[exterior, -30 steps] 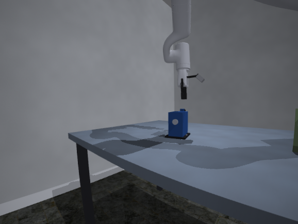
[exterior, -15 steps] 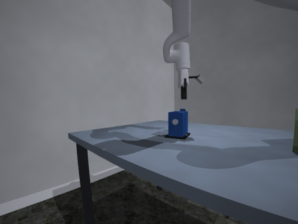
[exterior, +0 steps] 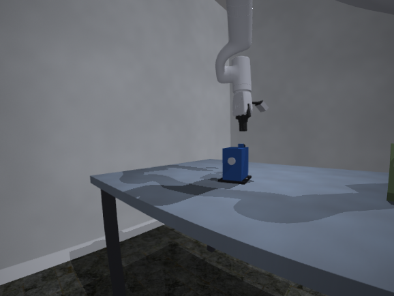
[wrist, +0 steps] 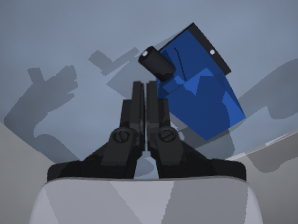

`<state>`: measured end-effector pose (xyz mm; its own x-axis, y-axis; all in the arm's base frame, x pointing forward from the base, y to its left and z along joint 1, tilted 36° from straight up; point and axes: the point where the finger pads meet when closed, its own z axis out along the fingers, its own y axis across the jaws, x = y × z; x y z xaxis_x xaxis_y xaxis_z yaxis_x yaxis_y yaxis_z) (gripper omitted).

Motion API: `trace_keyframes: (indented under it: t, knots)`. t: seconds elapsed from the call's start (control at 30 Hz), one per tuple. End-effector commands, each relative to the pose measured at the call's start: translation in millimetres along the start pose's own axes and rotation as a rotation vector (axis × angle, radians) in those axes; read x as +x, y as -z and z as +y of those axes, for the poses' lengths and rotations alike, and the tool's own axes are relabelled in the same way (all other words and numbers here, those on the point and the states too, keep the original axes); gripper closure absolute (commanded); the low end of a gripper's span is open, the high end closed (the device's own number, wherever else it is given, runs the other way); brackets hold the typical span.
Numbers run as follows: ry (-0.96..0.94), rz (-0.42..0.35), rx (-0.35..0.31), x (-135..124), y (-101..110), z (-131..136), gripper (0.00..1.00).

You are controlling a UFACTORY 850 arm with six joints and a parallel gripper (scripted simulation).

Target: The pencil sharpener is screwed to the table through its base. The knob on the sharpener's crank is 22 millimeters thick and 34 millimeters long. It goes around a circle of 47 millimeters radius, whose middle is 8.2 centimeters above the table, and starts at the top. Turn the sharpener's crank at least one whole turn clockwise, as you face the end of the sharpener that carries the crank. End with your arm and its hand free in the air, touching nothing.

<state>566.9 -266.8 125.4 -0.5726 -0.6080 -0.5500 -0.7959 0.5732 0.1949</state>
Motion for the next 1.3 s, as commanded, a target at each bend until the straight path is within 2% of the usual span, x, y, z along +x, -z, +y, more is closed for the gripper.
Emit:
trace_keyframes:
  t: [0.0, 0.23, 0.3, 0.7, 1.07, 1.1, 1.27]
  knots:
    - [0.168, -0.009, 0.009, -0.2, 1.0, -0.6, 1.0]
    - [0.299, -0.009, 0.01, -0.3, 1.0, -0.6, 1.0]
    - [0.398, -0.008, 0.01, -0.3, 1.0, -0.6, 1.0]
    - [0.692, -0.007, 0.012, -0.4, 0.9, -0.5, 1.0]
    - [0.745, -0.007, 0.012, -0.4, 0.9, -0.5, 1.0]
    - [0.745, -0.007, 0.012, -0.4, 0.9, -0.5, 0.46]
    - [0.745, -0.007, 0.012, -0.4, 0.9, -0.5, 0.46]
